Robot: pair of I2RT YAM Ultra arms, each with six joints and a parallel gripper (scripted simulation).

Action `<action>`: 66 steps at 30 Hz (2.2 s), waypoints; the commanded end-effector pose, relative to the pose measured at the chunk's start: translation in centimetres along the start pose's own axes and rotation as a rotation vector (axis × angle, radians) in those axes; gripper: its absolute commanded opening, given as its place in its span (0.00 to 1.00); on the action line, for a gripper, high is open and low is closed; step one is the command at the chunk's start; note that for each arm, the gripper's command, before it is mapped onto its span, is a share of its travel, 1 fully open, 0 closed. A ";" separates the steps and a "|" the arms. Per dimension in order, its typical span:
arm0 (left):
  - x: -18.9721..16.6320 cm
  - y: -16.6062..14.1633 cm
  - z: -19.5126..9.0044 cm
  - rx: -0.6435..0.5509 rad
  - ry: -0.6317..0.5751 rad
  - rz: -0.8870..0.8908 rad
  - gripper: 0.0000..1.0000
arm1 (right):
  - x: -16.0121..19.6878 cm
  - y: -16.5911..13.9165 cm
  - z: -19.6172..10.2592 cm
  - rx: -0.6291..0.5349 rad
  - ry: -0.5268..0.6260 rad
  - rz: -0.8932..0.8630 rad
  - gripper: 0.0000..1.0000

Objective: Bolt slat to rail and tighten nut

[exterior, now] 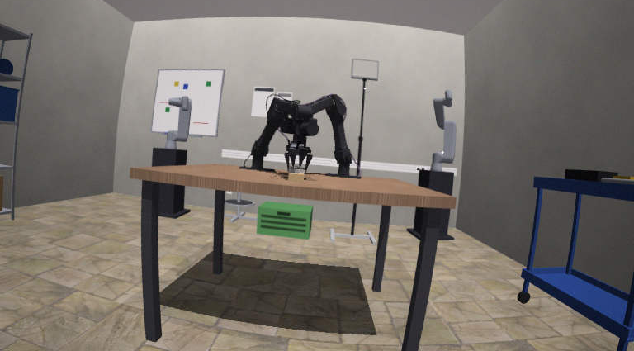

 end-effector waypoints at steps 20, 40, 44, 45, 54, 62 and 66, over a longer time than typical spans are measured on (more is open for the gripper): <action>0.2 0.0 -0.6 -0.002 0.014 -0.898 0.34 | 0.1 0.2 -0.6 -0.014 0.006 0.011 0.72; 0.2 0.0 -0.8 -0.009 0.014 -1.800 0.34 | 0.1 0.2 -0.6 -0.014 0.006 0.011 0.72; 0.2 0.0 -0.8 -0.010 0.013 -1.986 0.34 | 0.1 0.2 -0.6 -0.014 0.006 0.011 0.72; 0.2 0.0 -0.8 -0.010 0.013 -2.032 0.34 | 0.1 0.2 -0.6 -0.014 0.006 0.011 0.72; 0.2 0.0 -0.9 -0.012 0.011 -2.424 0.34 | 0.1 0.2 -0.6 -0.014 0.006 0.011 0.72; 0.1 -0.1 -1.0 -0.014 0.008 -2.794 0.34 | 0.1 0.2 -0.6 -0.014 0.006 0.011 0.72; 0.1 -0.1 -1.0 -0.016 0.006 -2.978 0.34 | 0.1 0.2 -0.6 -0.014 0.006 0.011 0.72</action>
Point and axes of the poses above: on each arm, the point where the finger pads meet when closed, its own z axis out along the fingers, its own x axis across the jaws, y = z × x, the point moved 2 cm from there along -z, back along the fingers, and after that the axes turned 8 degrees about -z, right-handed, at the moved point
